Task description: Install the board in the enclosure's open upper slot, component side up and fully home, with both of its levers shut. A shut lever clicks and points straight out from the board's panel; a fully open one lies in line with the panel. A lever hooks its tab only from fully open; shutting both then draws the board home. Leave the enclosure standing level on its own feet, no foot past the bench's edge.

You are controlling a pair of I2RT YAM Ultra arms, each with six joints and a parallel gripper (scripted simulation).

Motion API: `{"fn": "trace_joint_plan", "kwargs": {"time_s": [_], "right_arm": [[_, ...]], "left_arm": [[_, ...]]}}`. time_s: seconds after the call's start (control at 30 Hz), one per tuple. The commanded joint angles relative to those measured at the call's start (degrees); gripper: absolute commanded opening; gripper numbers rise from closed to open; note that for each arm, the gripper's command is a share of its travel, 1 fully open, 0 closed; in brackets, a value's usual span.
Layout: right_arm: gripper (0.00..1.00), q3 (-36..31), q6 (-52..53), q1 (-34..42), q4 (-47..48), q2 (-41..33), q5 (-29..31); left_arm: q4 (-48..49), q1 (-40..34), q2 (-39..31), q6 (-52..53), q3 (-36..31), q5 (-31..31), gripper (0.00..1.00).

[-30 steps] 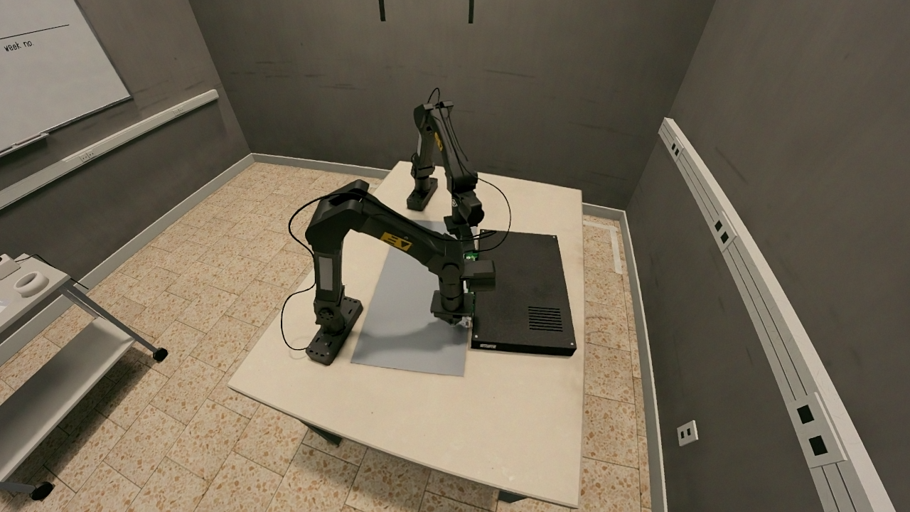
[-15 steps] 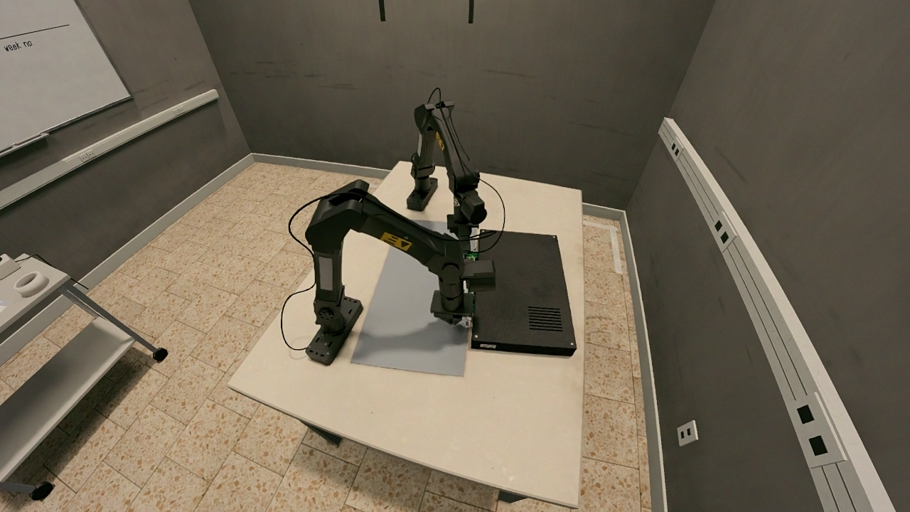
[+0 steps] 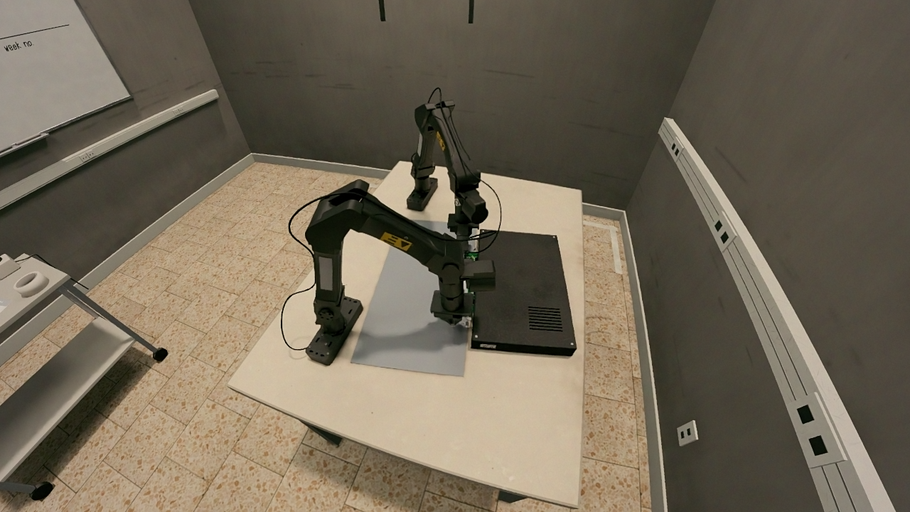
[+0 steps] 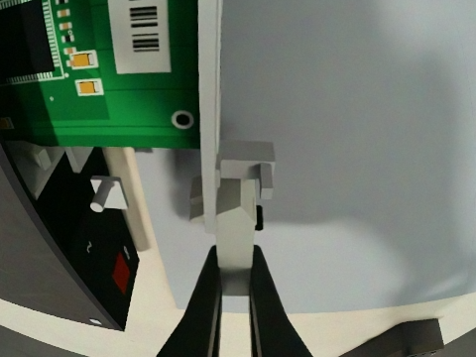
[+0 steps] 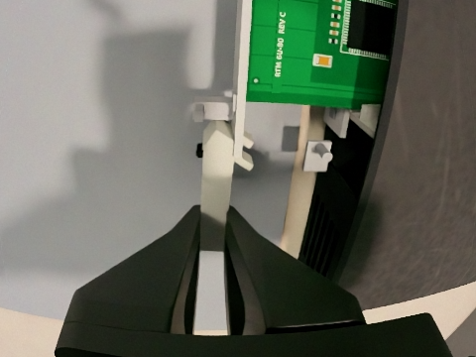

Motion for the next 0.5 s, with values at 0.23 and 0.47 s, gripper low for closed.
{"fn": "trace_joint_plan", "kwargs": {"time_s": [0.23,0.47], "right_arm": [[0.03,1.55,-0.99,-0.12,-1.83,0.87,0.01],[0.03,6.77,-1.92,-0.80,-4.51,4.53,-0.13]], "left_arm": [[0.15,0.22,-0.18,1.22,1.02,0.69,0.03],[-2.47,2.94,2.23,4.66,4.13,0.85,0.03]]}}
